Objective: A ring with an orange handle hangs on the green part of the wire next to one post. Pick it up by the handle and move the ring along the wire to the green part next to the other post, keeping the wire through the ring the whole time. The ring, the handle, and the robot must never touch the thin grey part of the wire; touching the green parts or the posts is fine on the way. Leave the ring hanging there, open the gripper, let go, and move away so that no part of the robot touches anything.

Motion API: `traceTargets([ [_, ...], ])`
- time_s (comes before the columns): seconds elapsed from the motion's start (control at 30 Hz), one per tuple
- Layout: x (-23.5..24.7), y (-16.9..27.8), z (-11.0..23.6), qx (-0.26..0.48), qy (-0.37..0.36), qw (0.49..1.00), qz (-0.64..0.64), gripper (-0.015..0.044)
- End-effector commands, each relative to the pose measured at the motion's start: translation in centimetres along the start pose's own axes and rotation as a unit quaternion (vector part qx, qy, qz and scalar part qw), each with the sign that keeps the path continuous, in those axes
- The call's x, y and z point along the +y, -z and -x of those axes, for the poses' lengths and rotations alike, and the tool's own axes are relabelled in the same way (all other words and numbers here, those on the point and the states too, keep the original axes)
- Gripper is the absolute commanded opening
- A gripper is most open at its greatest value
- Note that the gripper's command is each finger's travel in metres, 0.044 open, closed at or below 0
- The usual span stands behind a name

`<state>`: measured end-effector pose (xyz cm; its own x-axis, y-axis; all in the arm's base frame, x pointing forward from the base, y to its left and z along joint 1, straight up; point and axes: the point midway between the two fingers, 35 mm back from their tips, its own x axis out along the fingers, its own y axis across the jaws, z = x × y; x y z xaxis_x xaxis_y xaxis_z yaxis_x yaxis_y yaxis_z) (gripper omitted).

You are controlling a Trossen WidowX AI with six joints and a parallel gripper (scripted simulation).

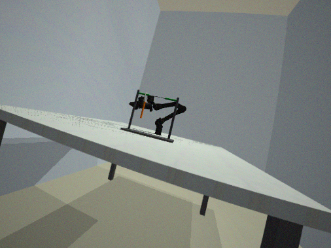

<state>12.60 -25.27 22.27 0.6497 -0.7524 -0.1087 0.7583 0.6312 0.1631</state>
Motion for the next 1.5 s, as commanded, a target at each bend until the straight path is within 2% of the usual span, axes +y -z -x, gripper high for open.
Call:
traceTargets([
  [0.0, 3.5, 3.4, -0.1, 0.035, -0.085, 0.995, 0.036, 0.0160],
  [0.17, 8.8, 8.4, 1.3, 0.071, -0.225, 0.968, 0.085, 0.0160],
  [0.37, 14.1, 13.8, 5.1, 0.089, -0.386, 0.909, 0.130, 0.0160],
  [0.5, 14.5, 15.3, 7.2, 0.086, -0.436, 0.885, 0.139, 0.0160],
  [0.73, 14.9, 15.1, 7.1, 0.086, -0.440, 0.883, 0.142, 0.0160],
  [1.17, 19.2, 11.8, 5.0, 0.061, -0.446, 0.882, 0.139, 0.0160],
  [1.47, 19.5, 11.8, 5.0, 0.061, -0.446, 0.882, 0.139, 0.0160],
])
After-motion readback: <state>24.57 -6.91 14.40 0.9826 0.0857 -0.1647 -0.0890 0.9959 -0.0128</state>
